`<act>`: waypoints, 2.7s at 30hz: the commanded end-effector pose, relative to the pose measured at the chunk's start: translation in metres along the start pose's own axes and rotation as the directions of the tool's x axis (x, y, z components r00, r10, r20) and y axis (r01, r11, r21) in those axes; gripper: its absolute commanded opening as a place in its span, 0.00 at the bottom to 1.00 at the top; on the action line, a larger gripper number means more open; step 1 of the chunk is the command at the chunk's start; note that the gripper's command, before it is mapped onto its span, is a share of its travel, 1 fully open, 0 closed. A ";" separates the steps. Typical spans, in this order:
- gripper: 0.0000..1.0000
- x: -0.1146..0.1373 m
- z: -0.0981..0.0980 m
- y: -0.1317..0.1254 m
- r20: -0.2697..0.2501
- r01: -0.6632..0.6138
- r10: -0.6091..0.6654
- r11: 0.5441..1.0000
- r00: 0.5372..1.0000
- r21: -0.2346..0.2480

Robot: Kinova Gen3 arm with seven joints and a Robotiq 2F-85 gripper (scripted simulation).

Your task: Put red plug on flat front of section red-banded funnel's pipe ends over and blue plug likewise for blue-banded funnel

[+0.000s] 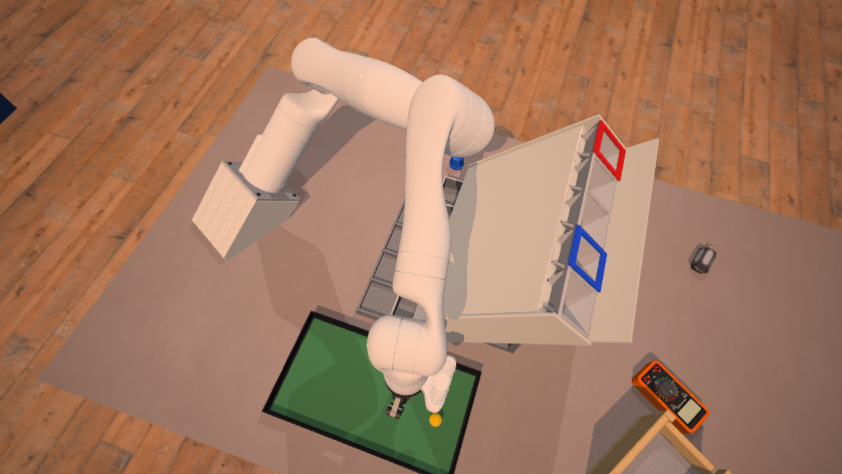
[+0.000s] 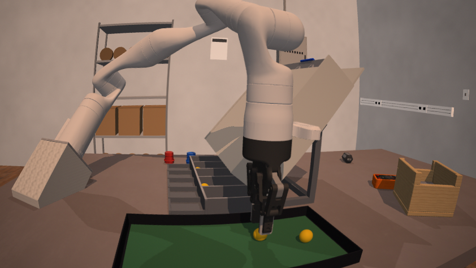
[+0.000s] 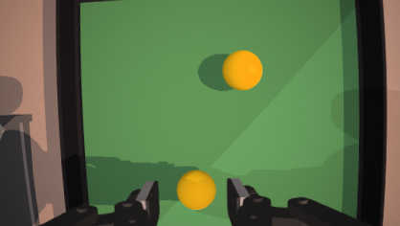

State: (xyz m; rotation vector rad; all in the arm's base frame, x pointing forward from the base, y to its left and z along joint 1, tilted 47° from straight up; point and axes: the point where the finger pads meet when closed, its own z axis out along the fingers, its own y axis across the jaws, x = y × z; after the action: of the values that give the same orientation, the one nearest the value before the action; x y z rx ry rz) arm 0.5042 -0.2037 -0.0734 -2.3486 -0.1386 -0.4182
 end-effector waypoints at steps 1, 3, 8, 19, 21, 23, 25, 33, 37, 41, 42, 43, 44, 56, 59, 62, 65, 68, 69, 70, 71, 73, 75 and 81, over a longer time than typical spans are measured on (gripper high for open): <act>0.50 0.001 0.000 0.001 -0.001 0.001 -0.001 1.000 1.000 -0.002; 0.50 0.000 -0.001 0.001 -0.001 0.000 0.000 1.000 1.000 -0.002; 0.50 0.000 -0.001 0.001 -0.001 0.000 0.000 1.000 1.000 -0.002; 0.50 0.000 0.007 0.001 -0.001 0.000 0.000 1.000 1.000 -0.002; 0.50 0.000 0.007 0.001 -0.001 0.000 0.000 1.000 1.000 -0.002; 0.50 0.000 0.007 0.001 -0.001 0.000 0.000 1.000 1.000 -0.002; 0.50 0.000 0.007 0.001 -0.001 0.000 0.000 1.000 1.000 -0.002; 0.50 0.000 0.007 0.001 -0.001 0.000 0.000 1.000 1.000 -0.002; 0.50 0.000 0.015 0.000 -0.001 0.000 0.000 1.000 1.000 -0.002; 0.50 0.000 0.015 0.000 -0.001 0.000 0.000 1.000 1.000 -0.002; 0.50 0.000 0.015 0.000 -0.001 0.000 0.000 1.000 1.000 -0.002; 0.50 0.000 0.015 0.000 -0.001 0.000 0.000 1.000 1.000 -0.002; 0.50 0.000 0.015 0.000 -0.001 0.000 0.000 1.000 1.000 -0.002; 0.50 0.000 0.023 0.001 -0.001 0.000 0.000 1.000 1.000 -0.002; 0.50 0.000 0.023 0.001 -0.001 0.000 0.000 1.000 1.000 -0.002; 0.50 0.000 0.023 0.001 -0.001 0.000 0.000 1.000 1.000 -0.002; 0.50 0.000 0.023 0.001 -0.001 0.000 0.000 1.000 1.000 -0.002; 0.50 0.000 0.023 0.001 -0.001 0.000 0.000 1.000 1.000 -0.002; 0.50 0.000 0.023 0.001 -0.001 0.000 0.000 1.000 1.000 -0.002; 0.00 0.000 0.023 0.001 -0.001 0.000 0.000 1.000 1.000 -0.002; 0.00 0.000 0.023 0.001 -0.001 0.000 0.000 1.000 1.000 -0.002; 0.00 0.000 0.023 0.001 -0.001 0.000 0.000 1.000 1.000 -0.002; 0.00 0.000 0.023 0.001 -0.001 0.000 0.000 1.000 1.000 -0.002; 0.00 0.000 0.023 0.001 -0.001 0.000 0.000 1.000 1.000 -0.002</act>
State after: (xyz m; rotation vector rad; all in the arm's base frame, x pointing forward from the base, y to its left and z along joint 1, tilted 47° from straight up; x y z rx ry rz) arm 0.5103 -0.1890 -0.0897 -2.3512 -0.1372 -0.4201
